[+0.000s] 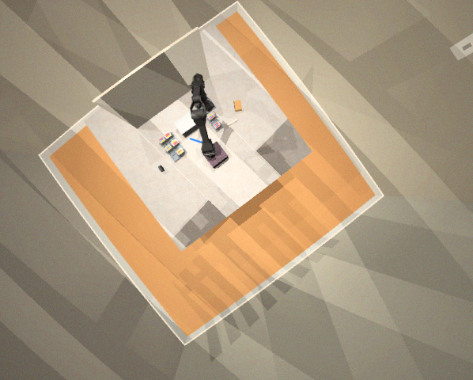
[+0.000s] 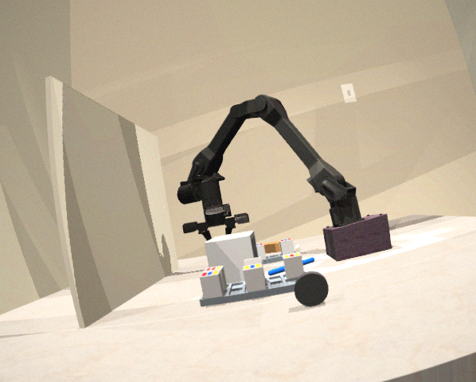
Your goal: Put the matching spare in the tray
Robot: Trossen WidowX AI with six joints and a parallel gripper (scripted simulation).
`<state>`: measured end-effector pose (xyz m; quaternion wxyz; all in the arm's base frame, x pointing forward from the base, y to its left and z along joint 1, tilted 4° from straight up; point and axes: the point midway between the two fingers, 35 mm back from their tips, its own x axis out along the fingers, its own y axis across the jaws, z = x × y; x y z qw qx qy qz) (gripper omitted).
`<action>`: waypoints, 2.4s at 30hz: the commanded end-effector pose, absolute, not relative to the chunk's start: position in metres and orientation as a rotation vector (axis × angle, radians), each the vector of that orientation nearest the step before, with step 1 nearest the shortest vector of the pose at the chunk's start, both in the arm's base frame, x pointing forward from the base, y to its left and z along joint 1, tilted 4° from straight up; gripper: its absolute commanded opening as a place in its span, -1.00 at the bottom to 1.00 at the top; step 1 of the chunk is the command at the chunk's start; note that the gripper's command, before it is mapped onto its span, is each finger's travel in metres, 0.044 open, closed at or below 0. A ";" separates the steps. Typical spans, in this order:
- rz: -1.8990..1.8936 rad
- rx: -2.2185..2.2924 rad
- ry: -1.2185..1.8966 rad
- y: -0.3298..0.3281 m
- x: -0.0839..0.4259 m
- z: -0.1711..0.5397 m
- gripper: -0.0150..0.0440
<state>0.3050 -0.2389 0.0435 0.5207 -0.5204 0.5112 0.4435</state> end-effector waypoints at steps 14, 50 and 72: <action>1.067 -1.248 1.221 -0.237 0.304 0.028 -0.49; 1.067 -1.248 1.221 -0.229 0.294 0.128 1.00; 1.039 -1.269 1.220 -0.233 0.297 0.129 1.00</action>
